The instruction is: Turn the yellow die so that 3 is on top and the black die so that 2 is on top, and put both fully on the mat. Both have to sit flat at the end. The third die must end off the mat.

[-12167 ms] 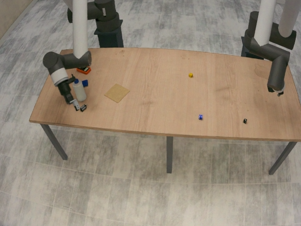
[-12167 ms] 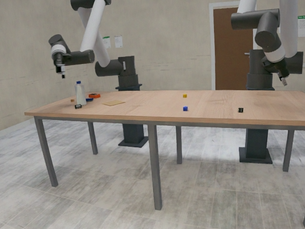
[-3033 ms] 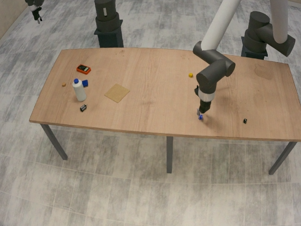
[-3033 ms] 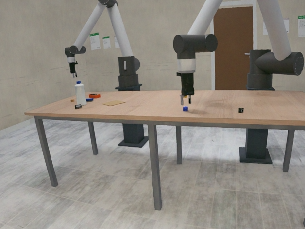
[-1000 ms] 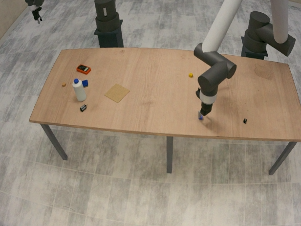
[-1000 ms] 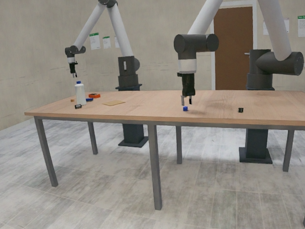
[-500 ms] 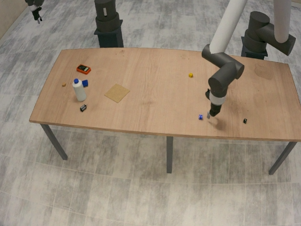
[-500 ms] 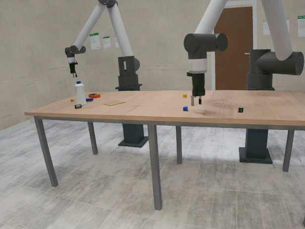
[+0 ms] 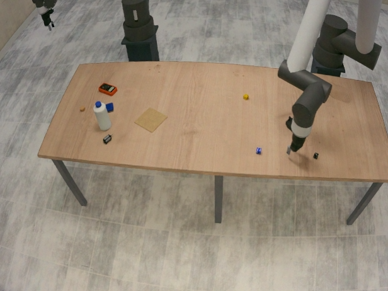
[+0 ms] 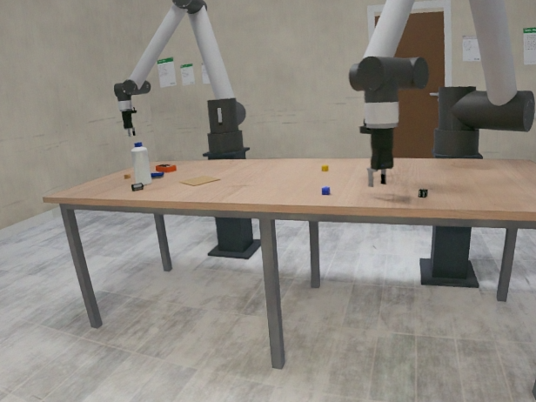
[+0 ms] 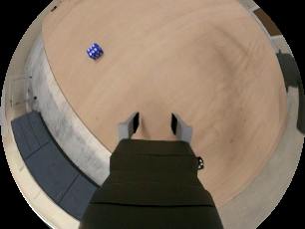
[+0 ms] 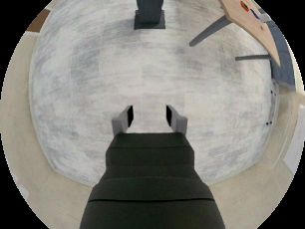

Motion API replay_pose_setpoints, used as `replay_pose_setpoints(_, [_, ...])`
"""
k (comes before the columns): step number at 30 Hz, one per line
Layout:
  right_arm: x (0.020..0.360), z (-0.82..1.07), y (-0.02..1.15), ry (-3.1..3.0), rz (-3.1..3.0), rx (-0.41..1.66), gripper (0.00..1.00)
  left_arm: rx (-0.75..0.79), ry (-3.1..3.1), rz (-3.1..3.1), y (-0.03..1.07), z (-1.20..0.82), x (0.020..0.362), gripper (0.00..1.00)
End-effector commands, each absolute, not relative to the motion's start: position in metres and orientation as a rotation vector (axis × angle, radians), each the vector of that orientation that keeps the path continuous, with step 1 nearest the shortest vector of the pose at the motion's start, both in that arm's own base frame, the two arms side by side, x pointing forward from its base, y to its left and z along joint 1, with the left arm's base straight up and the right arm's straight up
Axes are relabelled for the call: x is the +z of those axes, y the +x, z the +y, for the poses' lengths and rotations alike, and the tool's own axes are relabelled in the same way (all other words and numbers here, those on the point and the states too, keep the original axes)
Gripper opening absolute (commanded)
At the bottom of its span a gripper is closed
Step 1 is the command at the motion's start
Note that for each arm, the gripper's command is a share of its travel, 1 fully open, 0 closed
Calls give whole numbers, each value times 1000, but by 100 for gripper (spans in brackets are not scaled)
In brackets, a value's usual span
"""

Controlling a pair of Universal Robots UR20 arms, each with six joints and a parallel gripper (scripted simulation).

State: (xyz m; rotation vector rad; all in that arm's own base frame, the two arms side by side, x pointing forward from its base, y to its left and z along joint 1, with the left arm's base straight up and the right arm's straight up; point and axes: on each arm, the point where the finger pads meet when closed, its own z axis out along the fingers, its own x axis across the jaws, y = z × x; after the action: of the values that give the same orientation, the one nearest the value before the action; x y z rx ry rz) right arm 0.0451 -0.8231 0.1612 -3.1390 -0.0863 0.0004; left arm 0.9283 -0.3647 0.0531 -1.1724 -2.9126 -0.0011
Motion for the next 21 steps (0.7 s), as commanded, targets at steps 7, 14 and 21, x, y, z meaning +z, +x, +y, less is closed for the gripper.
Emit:
replay_pose_setpoints(7, [162,-824,45,-3140,-86,0,100,0,-1174,-2914,929,-282,54,100])
replay_pose_setpoints(14, [162,-824,45,-3140,-86,0,100,0,-1174,-2914,929,-241,54,100])
replay_pose_setpoints(21, [162,-824,45,-3140,-86,0,100,0,-1174,-2914,929,-223,54,100])
